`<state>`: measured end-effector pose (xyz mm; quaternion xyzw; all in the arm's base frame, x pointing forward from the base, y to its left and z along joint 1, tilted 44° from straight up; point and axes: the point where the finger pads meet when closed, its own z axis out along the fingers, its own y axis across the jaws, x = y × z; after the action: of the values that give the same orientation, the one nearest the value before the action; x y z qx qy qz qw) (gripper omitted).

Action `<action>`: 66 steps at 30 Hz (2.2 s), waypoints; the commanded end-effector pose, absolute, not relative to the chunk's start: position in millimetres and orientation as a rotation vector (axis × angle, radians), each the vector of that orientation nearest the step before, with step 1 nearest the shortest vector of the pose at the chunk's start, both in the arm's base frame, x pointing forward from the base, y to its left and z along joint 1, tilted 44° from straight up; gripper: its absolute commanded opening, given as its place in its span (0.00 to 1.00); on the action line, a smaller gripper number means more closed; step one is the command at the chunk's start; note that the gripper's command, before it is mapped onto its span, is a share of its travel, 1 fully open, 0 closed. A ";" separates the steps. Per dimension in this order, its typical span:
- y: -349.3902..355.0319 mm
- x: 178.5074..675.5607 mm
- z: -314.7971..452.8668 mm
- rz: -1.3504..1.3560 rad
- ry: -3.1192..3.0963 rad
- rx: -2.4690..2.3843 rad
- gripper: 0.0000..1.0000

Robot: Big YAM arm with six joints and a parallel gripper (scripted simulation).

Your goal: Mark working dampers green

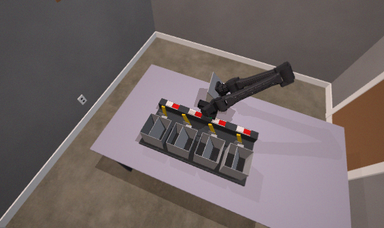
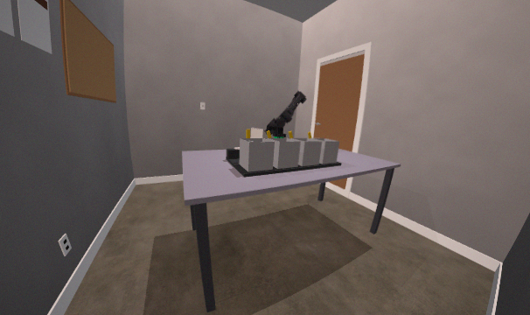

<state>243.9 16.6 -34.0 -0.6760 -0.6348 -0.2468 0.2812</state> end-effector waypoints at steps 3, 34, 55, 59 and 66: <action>21.3 243.8 -36.5 -0.650 -1.696 -1.806 0.00; 22.0 242.1 -35.9 -0.650 -1.696 -1.805 0.00; 20.1 246.7 -32.5 -0.661 -1.710 -1.809 0.00; 20.1 246.7 -32.5 -0.661 -1.710 -1.809 0.00; 20.1 246.7 -32.5 -0.661 -1.710 -1.809 0.00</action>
<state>242.1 17.6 -34.1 -0.6763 -0.6341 -0.2462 0.2828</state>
